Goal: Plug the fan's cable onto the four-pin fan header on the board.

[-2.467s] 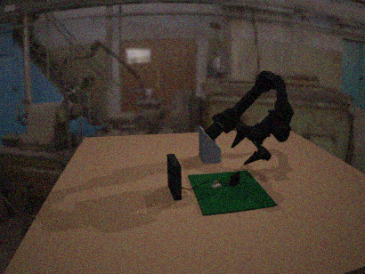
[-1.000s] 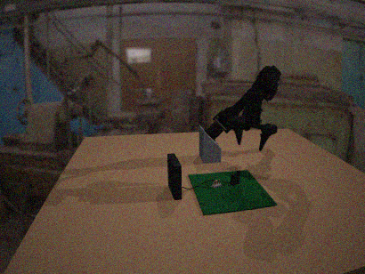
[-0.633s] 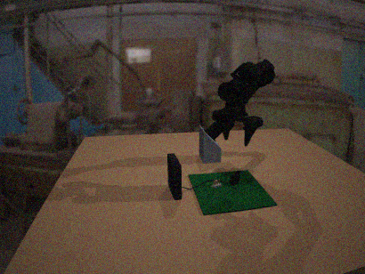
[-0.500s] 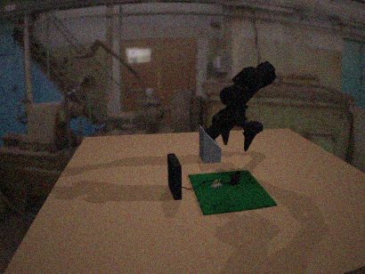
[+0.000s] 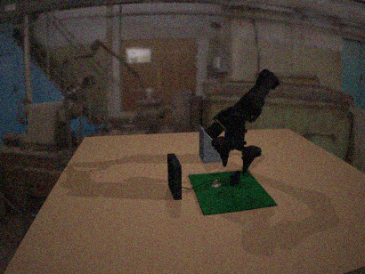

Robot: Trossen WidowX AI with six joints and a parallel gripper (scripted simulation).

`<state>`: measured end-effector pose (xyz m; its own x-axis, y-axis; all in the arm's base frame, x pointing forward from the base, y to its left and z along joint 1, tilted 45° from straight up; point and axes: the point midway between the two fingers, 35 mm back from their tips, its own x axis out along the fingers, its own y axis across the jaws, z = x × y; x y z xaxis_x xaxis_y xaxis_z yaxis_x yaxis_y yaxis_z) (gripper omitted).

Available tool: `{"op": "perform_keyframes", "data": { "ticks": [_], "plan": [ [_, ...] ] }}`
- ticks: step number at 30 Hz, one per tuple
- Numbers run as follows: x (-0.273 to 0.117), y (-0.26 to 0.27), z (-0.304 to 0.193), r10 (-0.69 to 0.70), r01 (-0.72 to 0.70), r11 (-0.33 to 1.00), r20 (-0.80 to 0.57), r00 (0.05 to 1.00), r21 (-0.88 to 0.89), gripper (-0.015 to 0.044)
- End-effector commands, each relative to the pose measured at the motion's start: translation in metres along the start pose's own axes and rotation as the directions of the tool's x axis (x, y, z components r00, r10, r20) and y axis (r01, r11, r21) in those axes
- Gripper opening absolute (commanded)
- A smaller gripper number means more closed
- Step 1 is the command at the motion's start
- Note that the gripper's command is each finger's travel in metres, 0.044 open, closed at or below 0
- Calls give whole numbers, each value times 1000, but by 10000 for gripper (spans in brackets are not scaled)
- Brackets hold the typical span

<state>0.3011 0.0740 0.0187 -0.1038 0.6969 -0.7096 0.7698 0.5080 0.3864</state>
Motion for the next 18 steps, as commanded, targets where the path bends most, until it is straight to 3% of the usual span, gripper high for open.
{"op": "perform_keyframes", "data": {
  "ticks": [1, 18],
  "plan": [
    [6, 0, -1, 2, -2, 1000, -5, 1000, 4, 440],
    [34, 0, -1, 3, -3, 1000, -5, 1000, 4, 440]
  ]
}}
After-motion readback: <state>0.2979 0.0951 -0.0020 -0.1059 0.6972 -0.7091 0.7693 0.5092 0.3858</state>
